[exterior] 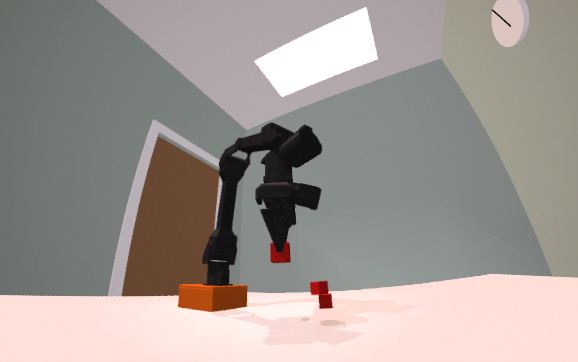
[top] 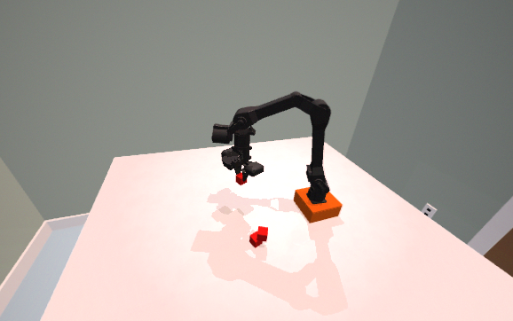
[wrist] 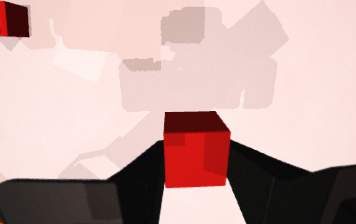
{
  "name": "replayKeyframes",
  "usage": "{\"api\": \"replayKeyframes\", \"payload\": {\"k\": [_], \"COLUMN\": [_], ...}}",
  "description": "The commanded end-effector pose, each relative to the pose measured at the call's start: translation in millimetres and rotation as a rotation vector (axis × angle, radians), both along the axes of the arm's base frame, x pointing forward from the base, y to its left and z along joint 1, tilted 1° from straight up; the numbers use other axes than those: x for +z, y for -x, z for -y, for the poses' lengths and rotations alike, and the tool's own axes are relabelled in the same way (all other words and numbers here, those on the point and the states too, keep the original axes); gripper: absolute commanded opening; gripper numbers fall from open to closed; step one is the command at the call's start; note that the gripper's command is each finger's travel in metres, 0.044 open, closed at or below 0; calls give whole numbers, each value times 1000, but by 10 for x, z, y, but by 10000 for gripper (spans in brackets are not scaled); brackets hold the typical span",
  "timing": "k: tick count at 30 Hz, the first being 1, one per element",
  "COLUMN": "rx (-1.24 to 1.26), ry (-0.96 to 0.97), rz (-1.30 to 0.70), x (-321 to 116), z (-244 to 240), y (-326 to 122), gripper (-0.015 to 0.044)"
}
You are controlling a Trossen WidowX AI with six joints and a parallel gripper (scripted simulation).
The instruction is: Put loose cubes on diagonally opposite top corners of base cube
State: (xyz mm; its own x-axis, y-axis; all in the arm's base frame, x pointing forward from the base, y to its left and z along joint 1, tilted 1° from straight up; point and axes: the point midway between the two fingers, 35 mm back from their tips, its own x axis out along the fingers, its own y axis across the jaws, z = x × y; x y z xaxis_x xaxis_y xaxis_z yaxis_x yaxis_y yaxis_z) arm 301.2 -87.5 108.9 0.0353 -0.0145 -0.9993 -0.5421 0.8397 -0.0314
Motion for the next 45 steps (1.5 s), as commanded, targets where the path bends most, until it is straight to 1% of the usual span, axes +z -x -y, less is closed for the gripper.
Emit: {"api": "replayKeyframes", "payload": {"k": [1,23,45], "rx": [-30,-333,-636], "ry": [1,-18,-35], "rz": [5,9,10], "x": [19,-34,-87], "z": [-79,-800,-1531], "y": [-32,-147,-92], "gripper": [105,105,105]}}
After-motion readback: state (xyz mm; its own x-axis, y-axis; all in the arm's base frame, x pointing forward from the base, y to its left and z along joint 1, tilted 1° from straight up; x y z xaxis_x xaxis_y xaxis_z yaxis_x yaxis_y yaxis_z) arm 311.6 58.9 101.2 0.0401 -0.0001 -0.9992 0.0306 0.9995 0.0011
